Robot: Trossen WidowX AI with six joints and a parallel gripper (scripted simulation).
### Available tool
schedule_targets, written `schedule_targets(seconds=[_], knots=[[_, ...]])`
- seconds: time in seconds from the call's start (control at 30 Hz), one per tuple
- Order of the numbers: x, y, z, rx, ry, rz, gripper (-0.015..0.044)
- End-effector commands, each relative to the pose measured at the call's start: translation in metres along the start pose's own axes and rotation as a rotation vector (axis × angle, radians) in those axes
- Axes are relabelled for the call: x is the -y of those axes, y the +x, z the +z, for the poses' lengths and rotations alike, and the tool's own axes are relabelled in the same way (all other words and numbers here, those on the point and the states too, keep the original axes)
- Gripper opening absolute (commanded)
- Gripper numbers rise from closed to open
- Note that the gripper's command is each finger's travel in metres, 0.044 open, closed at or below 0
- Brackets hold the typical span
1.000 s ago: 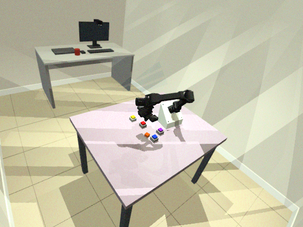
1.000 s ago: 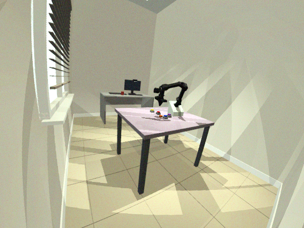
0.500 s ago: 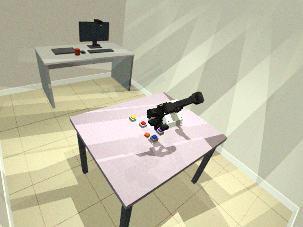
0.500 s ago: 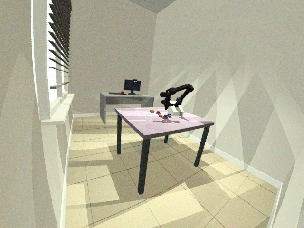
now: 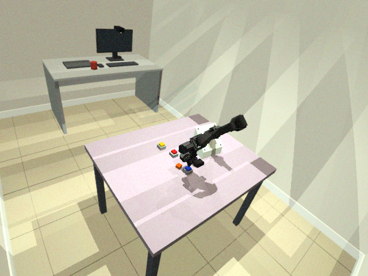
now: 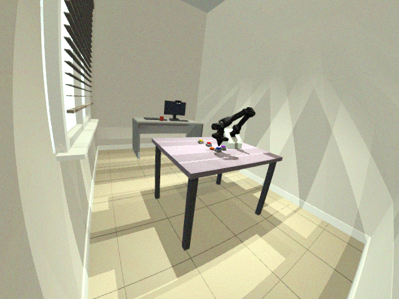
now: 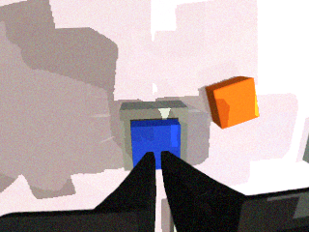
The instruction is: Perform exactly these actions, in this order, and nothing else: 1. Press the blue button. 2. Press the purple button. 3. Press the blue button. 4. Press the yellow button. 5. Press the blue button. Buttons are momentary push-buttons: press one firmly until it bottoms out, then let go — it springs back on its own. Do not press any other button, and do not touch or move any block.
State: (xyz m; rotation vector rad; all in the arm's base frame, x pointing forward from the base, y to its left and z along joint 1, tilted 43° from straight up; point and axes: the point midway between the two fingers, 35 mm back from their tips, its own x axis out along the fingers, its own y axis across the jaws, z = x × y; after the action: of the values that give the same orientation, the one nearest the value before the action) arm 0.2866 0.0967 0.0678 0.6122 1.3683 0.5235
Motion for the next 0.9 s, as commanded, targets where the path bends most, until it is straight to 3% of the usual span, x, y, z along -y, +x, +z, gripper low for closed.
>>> schedule_targets(seconds=[0.0,0.87], knots=[[0.001,0.006,-0.001,-0.002,0.007,-0.004,0.002],[0.001,0.022,-0.001,-0.002,0.007,-0.002,0.002]])
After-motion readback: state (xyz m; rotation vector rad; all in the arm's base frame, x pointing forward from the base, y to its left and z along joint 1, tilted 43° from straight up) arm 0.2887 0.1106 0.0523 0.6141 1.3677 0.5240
